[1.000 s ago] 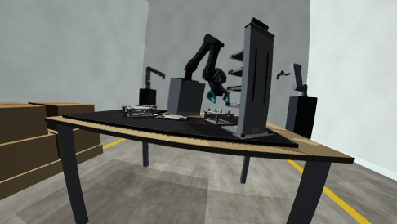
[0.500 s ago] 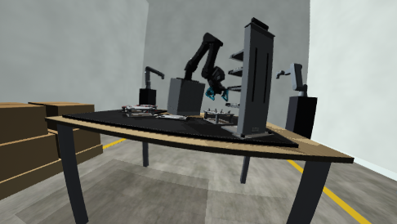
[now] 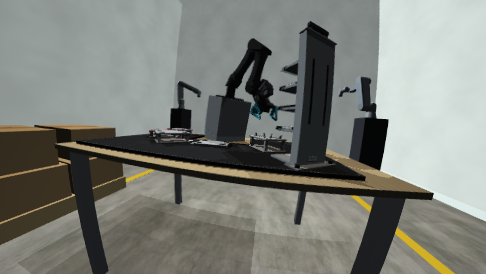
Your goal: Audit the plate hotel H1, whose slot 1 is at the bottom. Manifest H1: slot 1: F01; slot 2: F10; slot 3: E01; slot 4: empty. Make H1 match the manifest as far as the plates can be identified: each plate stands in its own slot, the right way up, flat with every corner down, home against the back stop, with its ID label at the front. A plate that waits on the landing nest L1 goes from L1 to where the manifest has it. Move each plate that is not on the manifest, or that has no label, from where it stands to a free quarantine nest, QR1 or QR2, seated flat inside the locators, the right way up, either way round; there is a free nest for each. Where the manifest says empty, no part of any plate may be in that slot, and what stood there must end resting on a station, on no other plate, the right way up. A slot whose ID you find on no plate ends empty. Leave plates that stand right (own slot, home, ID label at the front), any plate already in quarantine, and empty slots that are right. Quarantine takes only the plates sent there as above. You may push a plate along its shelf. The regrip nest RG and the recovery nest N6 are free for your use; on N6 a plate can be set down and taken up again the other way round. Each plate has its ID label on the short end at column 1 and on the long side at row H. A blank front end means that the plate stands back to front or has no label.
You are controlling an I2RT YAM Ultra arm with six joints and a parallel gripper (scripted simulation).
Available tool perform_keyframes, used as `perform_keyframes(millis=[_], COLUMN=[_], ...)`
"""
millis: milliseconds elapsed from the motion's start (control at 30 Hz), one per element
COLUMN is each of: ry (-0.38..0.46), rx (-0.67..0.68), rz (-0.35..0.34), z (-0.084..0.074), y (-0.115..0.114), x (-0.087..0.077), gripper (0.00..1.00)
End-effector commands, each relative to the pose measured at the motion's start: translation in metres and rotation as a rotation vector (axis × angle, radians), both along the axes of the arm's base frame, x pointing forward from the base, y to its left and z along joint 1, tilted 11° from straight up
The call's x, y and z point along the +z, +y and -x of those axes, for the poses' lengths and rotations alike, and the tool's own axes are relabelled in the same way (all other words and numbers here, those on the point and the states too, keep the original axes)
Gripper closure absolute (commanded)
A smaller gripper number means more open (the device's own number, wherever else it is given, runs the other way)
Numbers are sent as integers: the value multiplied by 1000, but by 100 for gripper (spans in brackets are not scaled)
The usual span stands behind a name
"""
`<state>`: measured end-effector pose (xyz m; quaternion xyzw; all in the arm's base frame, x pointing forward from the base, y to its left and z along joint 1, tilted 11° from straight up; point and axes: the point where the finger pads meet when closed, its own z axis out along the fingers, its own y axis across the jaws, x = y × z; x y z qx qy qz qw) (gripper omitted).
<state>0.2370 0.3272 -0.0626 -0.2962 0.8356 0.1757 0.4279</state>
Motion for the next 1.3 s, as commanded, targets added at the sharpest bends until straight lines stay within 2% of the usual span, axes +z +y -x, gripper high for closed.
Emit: perform_keyframes(millis=[0,200,500,567,1067,1133,1267], ry=[-11,-11,-11,-11,-11,-11,-11], rx=[-4,-4,-4,-4,-4,-4,-4], rz=[-18,-18,-18,-18,-19,-19,-19], z=[-1,6,9,9,15,15,17], y=[3,-3,-8,-8,-16,-16,-18], x=[7,11,41,41,90,90,103], gripper=[0,0,0,0,0,0,0])
